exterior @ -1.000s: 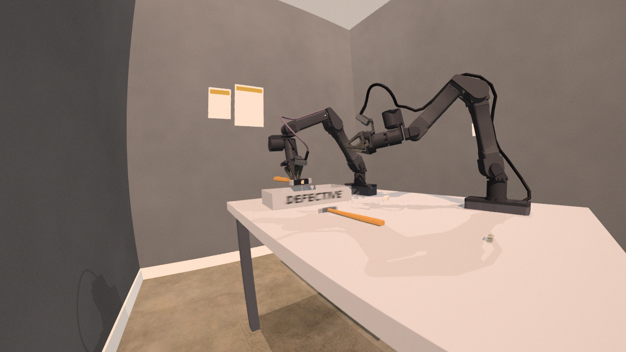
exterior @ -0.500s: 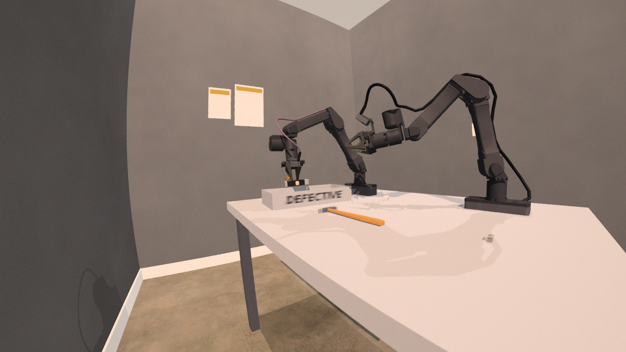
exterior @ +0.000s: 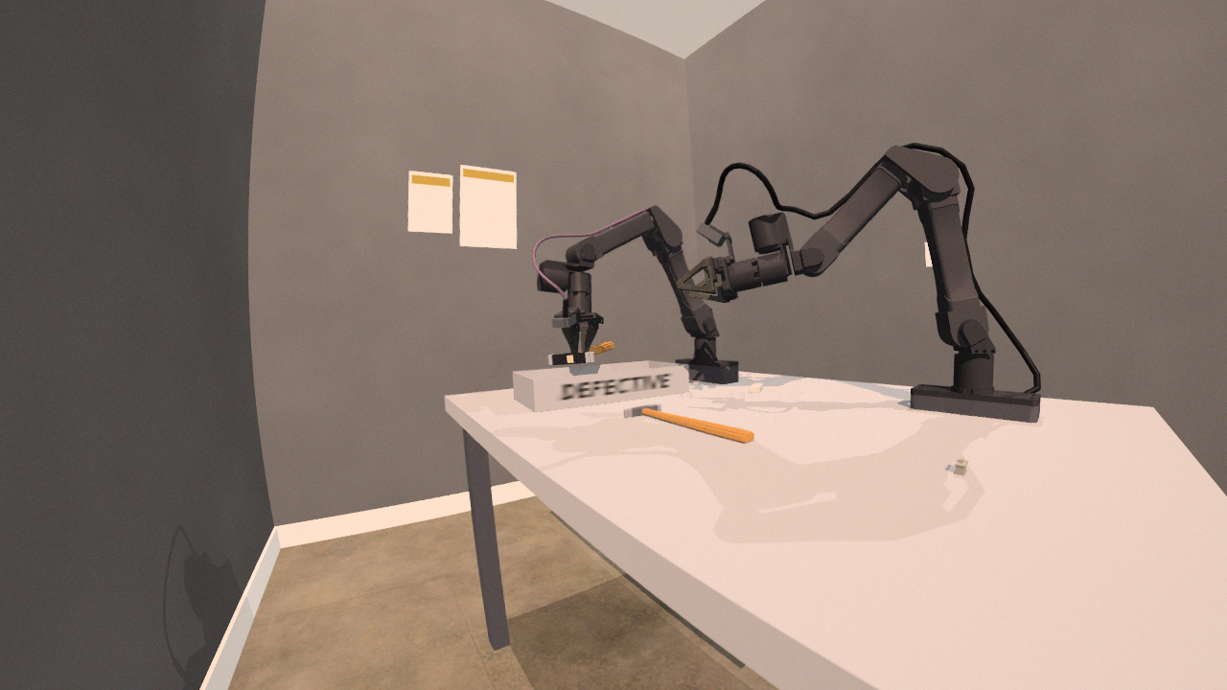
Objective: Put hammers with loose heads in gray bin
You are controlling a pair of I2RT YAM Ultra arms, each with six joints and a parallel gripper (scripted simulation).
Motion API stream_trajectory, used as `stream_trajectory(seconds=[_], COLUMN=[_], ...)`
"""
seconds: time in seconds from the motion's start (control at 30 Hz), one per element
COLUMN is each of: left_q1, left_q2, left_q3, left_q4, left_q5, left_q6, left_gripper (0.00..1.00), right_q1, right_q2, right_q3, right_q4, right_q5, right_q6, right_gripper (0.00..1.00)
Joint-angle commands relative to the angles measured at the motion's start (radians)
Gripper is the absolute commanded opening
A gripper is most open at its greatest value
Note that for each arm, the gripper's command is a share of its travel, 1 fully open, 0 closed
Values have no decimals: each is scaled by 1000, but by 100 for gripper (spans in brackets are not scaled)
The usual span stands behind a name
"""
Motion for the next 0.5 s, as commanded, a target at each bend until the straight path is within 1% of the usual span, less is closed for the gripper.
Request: stream_trajectory(seconds=[0.0, 0.17, 0.23, 0.47], left_q1=[2, 2, 2, 2], left_q2=[-18, -18, -18, -18], left_q3=[26, 26, 26, 26], left_q4=[4, 4, 4, 4], left_q5=[1, 1, 1, 1], left_q6=[-2, -2, -2, -2], left_gripper=[100, 100, 100, 100], right_q1=[23, 43, 43, 78], right_q2=[-64, -93, -93, -119], right_q3=[-30, -72, -72, -111], right_q4=[81, 119, 119, 153], right_q5=[24, 74, 74, 158], right_q6=[231, 440, 440, 766], right_gripper=[15, 15, 15, 15])
